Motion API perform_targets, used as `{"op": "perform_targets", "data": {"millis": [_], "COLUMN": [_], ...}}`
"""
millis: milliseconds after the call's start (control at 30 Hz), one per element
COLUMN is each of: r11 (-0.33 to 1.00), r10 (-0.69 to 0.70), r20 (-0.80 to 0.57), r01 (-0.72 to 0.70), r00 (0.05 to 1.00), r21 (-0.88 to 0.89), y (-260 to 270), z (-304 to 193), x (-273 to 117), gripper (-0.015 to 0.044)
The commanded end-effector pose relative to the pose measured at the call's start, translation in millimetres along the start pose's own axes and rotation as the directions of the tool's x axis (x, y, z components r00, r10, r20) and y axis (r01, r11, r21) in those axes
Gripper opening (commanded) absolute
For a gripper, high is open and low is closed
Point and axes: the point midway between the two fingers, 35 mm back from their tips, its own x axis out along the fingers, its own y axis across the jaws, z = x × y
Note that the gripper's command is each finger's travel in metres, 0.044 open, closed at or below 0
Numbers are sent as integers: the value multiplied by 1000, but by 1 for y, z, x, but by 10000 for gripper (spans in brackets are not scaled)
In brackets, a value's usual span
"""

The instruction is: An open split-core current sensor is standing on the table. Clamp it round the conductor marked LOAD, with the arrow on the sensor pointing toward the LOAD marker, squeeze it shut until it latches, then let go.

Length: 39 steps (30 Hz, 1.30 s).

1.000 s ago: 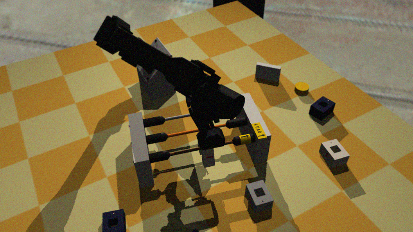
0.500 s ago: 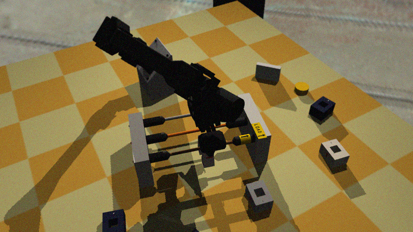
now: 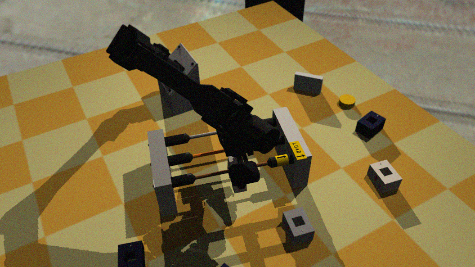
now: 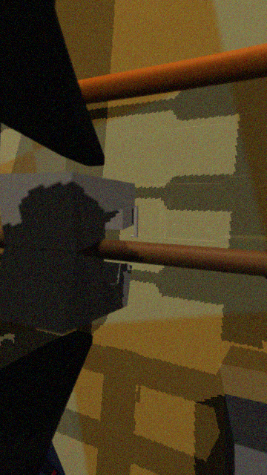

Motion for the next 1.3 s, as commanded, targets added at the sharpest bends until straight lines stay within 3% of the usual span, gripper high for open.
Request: {"op": "perform_targets", "data": {"millis": [0, 367, 1133, 1267], "r11": [1000, 1000, 1000, 1000], "r10": [5, 5, 3, 3], "r20": [-7, -8, -2, -2], "r01": [-5, -5, -3, -3], "r00": [1000, 1000, 1000, 1000], "r21": [-6, -6, 1, 1], "y": [2, 2, 0, 0], "z": [-1, -2, -1, -1], "x": [9, 24, 20, 20], "gripper": [440, 440, 287, 182]}}
